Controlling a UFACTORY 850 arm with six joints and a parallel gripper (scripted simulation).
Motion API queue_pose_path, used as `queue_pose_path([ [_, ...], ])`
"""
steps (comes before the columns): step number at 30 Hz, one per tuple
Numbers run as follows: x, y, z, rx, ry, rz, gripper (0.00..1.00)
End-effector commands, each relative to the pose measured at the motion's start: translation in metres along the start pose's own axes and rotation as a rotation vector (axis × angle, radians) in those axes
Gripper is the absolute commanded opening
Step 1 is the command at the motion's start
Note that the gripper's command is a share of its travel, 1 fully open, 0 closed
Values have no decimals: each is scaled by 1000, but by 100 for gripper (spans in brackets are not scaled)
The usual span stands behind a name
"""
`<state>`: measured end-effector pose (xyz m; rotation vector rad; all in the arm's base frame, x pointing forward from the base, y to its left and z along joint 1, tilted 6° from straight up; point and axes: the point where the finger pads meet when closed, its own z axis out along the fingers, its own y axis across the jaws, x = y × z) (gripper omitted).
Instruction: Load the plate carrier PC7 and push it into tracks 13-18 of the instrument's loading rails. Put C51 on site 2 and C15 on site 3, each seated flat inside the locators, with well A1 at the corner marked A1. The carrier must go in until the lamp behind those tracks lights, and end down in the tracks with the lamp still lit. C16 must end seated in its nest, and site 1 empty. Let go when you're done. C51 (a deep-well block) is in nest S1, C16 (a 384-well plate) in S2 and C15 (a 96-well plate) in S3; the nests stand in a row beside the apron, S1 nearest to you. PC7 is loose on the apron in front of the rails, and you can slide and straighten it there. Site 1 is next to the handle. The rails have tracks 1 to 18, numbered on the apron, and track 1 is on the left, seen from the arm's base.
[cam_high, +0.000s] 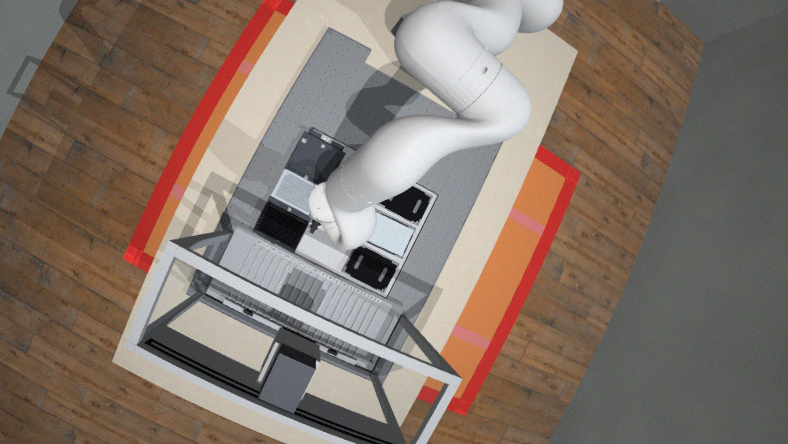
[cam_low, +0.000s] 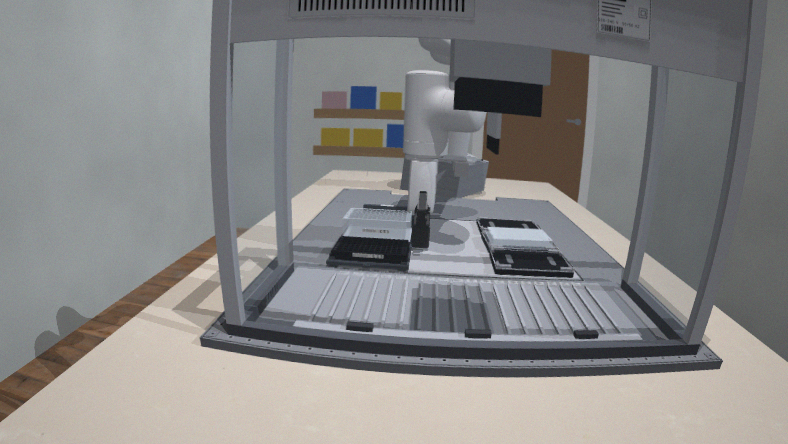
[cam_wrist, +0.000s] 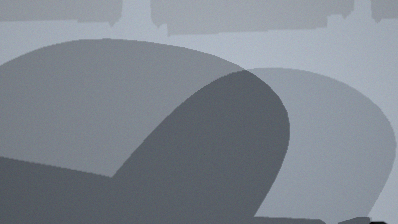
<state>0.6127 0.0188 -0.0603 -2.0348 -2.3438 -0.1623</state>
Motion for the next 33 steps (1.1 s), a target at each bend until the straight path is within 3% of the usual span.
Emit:
queue_pose_path([
  [1,0,1,-1,-2,0,0,100],
  [25,10,1,-1,-2,0,0,100],
  [33,10,1,-14,-2,0,0,100],
])
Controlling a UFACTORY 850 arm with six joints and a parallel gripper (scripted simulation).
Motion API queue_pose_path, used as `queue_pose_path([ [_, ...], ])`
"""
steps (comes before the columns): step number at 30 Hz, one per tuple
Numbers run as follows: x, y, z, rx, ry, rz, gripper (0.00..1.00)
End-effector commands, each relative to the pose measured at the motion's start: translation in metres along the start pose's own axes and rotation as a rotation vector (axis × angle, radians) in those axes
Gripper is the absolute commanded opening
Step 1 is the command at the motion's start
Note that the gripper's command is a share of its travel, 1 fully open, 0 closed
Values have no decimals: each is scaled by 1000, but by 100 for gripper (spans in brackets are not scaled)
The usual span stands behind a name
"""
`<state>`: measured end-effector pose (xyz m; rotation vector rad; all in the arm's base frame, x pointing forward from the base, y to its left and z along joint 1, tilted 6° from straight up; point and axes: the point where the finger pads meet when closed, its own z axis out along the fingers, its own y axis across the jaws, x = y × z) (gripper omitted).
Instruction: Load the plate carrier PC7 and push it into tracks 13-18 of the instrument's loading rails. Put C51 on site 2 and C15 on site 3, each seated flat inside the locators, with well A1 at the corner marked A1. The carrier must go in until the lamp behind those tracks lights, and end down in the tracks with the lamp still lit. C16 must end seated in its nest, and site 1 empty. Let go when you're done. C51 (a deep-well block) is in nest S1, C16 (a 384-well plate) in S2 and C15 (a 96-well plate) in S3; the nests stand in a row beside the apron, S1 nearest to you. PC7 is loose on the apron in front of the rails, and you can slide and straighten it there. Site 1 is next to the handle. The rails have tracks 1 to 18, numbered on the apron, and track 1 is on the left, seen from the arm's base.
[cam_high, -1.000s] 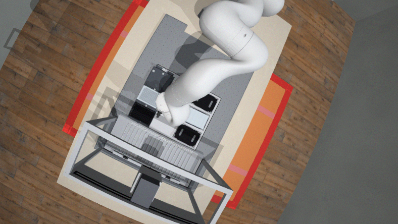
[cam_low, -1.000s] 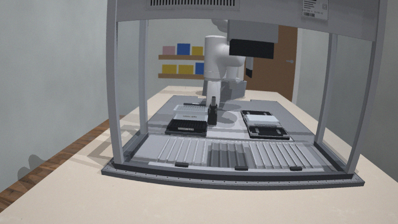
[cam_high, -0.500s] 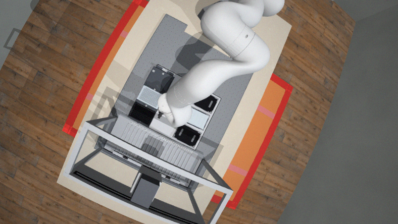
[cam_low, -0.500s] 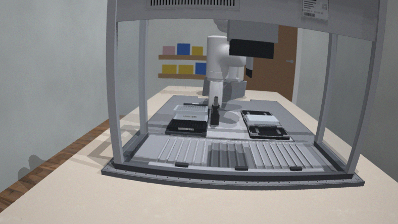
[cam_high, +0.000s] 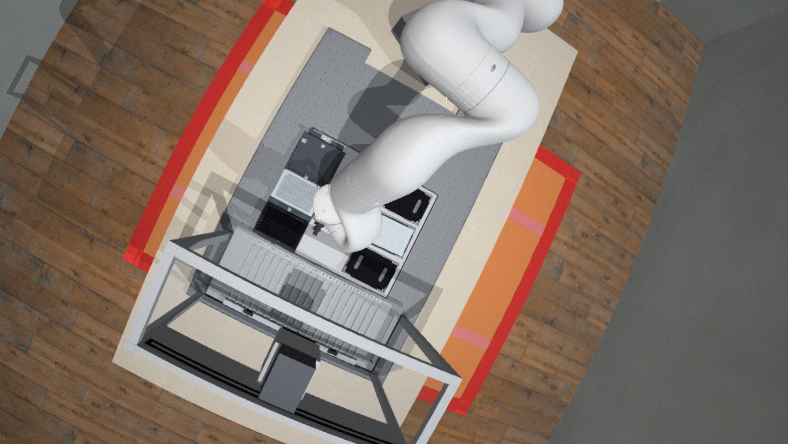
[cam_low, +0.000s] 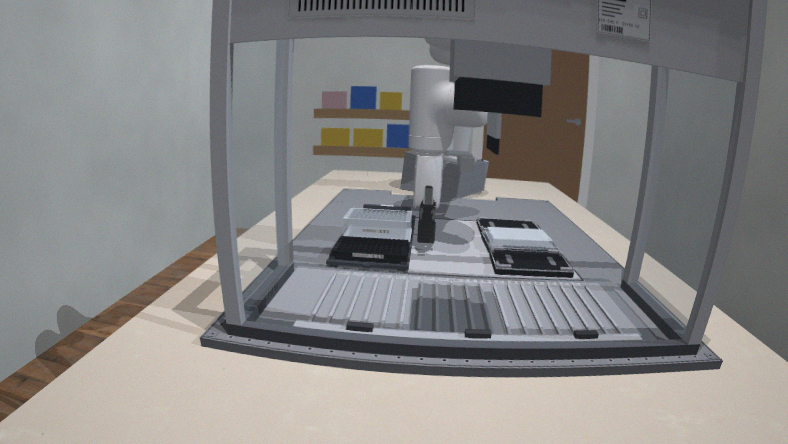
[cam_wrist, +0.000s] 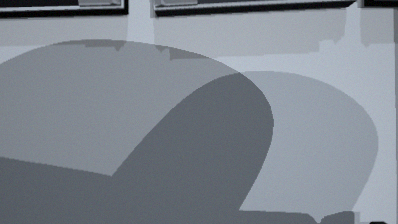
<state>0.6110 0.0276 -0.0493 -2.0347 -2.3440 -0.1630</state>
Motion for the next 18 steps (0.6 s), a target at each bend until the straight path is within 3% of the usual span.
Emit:
queue_pose_path([
  [1,0,1,-6,-1,0,0,100],
  [18,0,1,-31,-1,0,0,100],
])
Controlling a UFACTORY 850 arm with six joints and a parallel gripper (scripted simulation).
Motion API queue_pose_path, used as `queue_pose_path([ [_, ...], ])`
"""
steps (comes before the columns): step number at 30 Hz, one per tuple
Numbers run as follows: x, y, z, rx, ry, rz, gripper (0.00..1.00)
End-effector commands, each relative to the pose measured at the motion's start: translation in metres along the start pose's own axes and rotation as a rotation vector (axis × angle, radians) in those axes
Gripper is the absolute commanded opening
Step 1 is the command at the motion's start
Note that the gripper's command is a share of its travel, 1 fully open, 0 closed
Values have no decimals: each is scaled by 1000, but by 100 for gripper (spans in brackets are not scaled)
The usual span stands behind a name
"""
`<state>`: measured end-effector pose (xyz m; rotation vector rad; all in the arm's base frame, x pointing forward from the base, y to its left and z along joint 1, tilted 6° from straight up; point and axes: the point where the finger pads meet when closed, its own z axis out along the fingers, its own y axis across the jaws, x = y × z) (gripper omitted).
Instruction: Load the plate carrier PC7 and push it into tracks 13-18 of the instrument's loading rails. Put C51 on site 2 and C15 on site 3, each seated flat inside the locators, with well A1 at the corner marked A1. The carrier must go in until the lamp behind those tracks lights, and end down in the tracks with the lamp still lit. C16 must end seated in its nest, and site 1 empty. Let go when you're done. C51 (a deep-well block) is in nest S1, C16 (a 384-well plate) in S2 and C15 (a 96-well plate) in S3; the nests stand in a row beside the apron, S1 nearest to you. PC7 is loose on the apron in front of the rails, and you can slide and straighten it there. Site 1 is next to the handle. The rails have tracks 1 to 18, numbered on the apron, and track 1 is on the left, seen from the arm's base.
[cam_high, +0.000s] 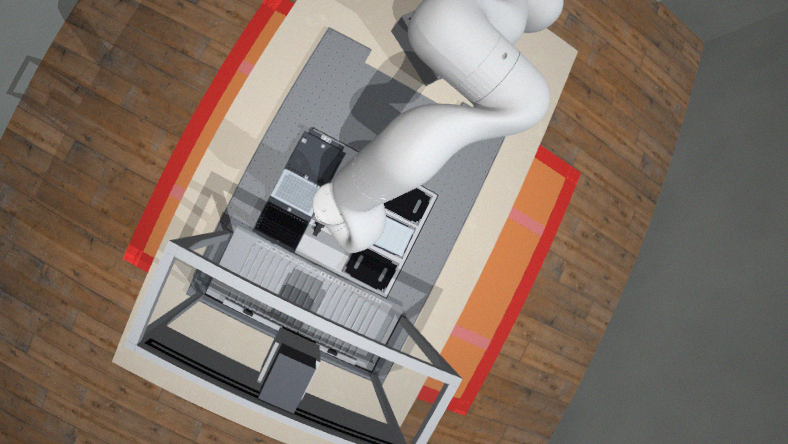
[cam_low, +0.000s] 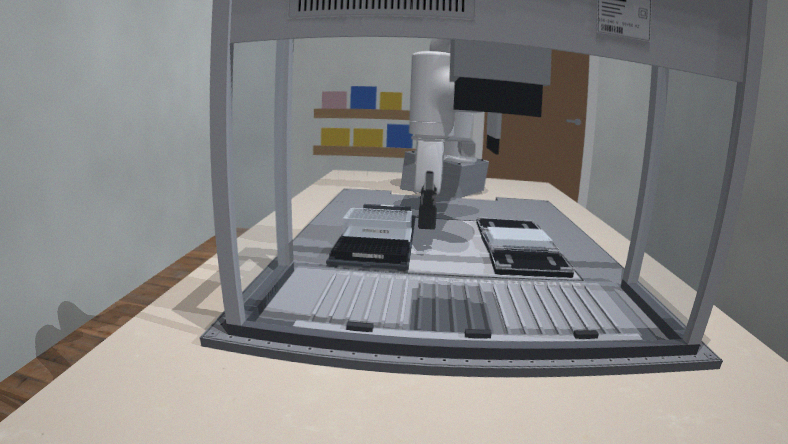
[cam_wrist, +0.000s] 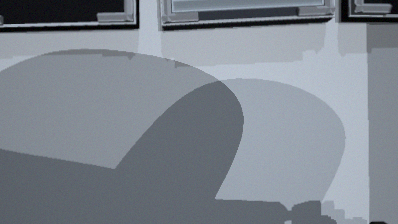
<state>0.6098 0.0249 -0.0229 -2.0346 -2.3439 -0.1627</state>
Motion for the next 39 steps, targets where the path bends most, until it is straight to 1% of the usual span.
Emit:
queue_pose_path([
  [1,0,1,-6,-1,0,0,100],
  [6,0,1,-14,-1,0,0,100],
  [8,0,1,-14,-1,0,0,100],
  [23,0,1,-39,-2,0,0,100],
  [25,0,1,-39,-2,0,0,100],
  [39,0,1,-62,-2,0,0,100],
])
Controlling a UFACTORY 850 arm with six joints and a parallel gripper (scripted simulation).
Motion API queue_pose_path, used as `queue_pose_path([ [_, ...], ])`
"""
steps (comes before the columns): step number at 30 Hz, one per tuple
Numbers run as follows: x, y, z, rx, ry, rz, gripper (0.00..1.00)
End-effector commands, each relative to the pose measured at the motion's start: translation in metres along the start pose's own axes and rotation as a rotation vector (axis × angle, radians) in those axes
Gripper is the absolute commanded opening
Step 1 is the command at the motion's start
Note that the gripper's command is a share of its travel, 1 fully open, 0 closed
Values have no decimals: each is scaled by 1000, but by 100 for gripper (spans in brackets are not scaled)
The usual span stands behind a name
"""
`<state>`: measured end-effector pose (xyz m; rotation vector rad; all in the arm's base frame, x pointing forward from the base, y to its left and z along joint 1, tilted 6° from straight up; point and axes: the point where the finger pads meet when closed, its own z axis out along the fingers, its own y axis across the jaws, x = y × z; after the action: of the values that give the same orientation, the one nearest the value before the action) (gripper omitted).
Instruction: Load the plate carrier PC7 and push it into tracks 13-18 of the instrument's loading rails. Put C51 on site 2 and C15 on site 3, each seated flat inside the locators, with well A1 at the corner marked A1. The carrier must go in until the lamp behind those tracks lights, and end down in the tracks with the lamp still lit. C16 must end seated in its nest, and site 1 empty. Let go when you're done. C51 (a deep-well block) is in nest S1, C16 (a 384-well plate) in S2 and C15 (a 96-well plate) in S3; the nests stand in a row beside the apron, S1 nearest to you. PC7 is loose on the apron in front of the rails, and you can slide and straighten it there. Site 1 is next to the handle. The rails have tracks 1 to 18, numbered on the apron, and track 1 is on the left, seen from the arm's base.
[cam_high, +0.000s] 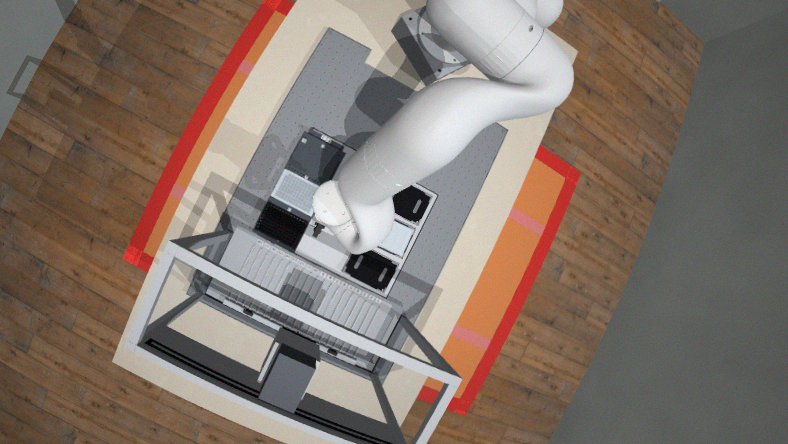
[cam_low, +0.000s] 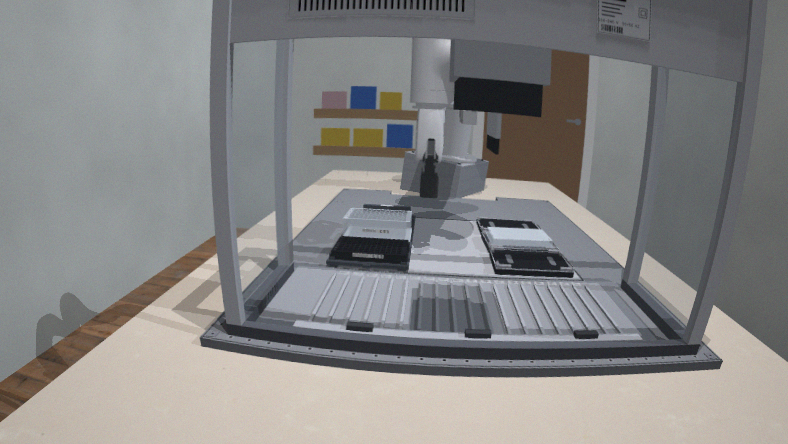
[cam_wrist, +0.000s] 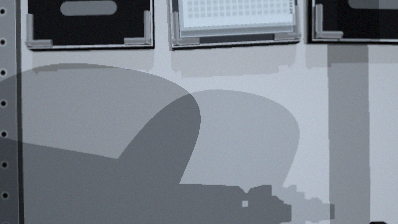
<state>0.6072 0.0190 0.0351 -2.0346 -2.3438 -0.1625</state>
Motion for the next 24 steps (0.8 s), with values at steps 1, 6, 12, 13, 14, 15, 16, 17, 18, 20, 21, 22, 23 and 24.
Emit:
queue_pose_path([
  [1,0,1,-6,-2,0,0,100],
  [6,0,1,-11,-2,0,0,100],
  [12,0,1,-21,-2,0,0,100],
  [13,0,1,-21,-2,0,0,100],
  [14,0,1,-21,-2,0,0,100],
  [15,0,1,-21,-2,0,0,100],
  [16,0,1,-21,-2,0,0,100],
  [17,0,1,-21,-2,0,0,100],
  [18,0,1,-21,-2,0,0,100],
  [20,0,1,-21,-2,0,0,100],
  [21,0,1,-21,-2,0,0,100],
  [22,-5,1,-21,-2,0,0,100],
  [23,-10,1,-21,-2,0,0,100],
  [24,-15,1,-21,-2,0,0,100],
])
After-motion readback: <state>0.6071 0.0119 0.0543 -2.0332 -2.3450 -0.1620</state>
